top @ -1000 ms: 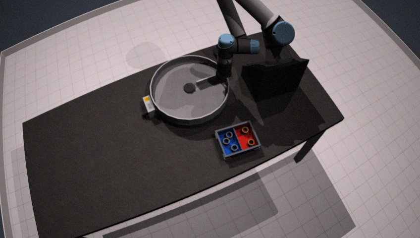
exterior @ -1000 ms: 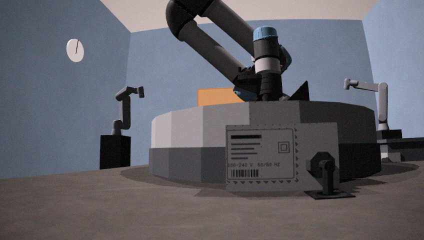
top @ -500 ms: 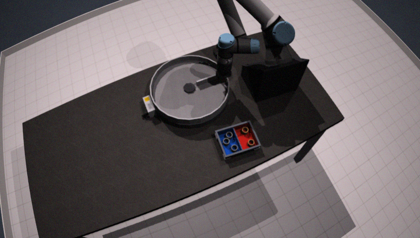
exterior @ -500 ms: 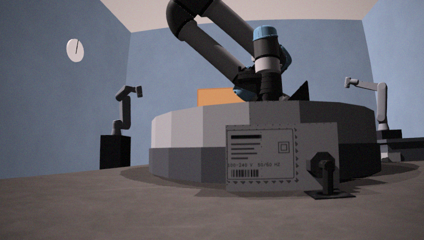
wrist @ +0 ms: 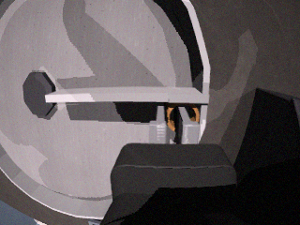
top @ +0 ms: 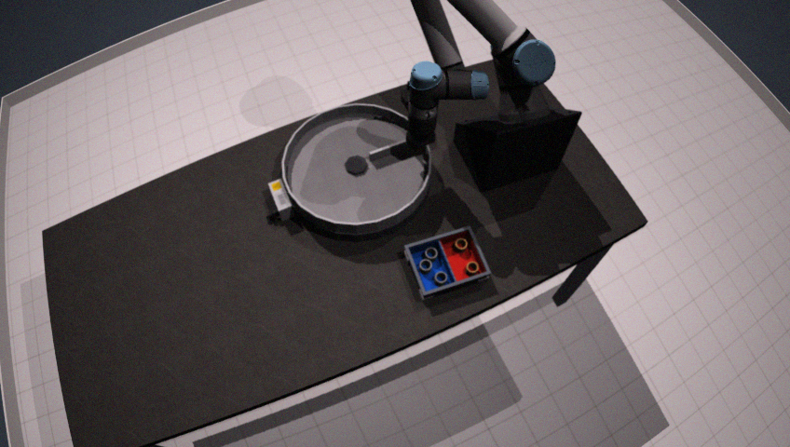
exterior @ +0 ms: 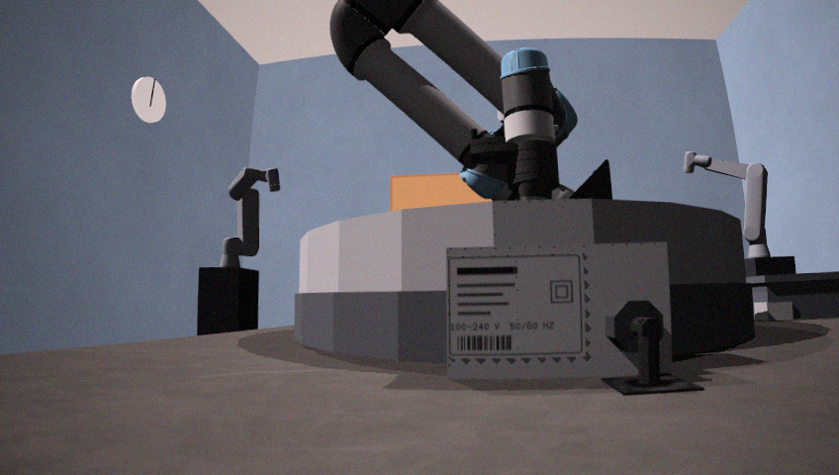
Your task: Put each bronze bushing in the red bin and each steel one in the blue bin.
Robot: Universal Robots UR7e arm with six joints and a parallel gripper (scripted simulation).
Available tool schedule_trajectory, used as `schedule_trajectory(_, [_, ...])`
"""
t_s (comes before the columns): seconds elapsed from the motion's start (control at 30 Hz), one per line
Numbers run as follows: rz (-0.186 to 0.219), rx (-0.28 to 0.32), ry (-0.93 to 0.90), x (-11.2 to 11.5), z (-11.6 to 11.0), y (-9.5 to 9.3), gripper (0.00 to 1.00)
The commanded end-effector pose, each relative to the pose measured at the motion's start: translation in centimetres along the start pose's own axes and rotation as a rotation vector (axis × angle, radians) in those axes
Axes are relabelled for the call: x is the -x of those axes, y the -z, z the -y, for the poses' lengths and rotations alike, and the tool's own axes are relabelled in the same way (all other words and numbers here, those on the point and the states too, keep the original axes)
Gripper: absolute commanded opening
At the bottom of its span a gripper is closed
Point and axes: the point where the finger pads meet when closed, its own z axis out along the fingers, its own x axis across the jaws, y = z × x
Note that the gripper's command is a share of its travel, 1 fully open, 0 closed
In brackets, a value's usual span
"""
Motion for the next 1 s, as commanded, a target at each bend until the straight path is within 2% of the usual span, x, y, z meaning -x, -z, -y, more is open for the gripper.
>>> schedule_trajectory(0.0, [0.001,0.000,0.000,0.02,0.01,0.14,0.00])
schedule_trajectory(0.97, [0.001,0.000,0.000,0.02,0.01,1.05,0.00])
